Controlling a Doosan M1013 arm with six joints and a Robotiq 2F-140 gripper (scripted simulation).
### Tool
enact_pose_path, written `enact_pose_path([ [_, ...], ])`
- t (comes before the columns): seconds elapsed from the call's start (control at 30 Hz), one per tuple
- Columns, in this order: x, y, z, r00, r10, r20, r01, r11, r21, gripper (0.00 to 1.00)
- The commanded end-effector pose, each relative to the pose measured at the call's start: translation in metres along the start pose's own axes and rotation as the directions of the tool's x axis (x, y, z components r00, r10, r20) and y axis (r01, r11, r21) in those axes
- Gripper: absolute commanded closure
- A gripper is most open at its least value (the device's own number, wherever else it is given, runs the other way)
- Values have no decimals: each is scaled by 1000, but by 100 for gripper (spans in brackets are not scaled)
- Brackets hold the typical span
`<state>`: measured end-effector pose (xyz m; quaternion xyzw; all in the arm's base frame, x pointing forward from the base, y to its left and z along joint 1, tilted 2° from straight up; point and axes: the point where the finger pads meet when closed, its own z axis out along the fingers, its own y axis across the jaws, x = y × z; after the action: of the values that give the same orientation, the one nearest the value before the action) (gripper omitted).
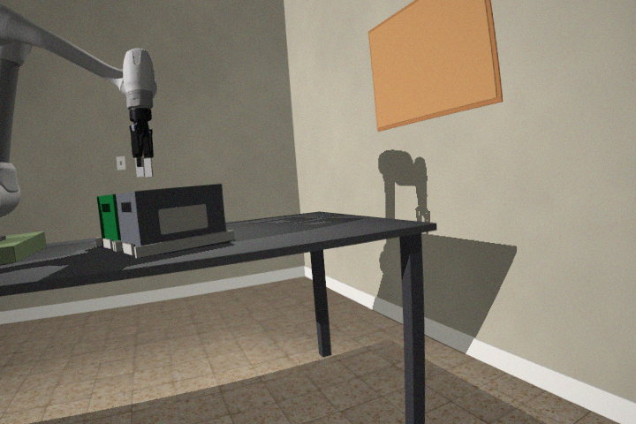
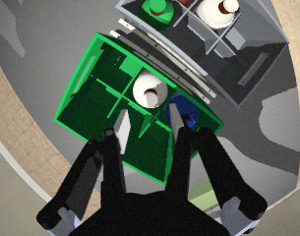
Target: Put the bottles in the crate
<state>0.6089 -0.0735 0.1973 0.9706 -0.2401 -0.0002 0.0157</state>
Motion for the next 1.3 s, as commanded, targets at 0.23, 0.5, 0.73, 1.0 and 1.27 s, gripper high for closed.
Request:
enact_pose_path([
  [0.23,0,0,0,1000,0,0,0,1000,0,62],
  [0.5,0,0,0,1000,0,0,0,1000,0,62],
  [0.73,0,0,0,1000,0,0,0,1000,0,62],
  [1.0,25,11,0,1000,0,0,0,1000,0,62],
  [1.27,62,27,0,1000,0,0,0,1000,0,62],
])
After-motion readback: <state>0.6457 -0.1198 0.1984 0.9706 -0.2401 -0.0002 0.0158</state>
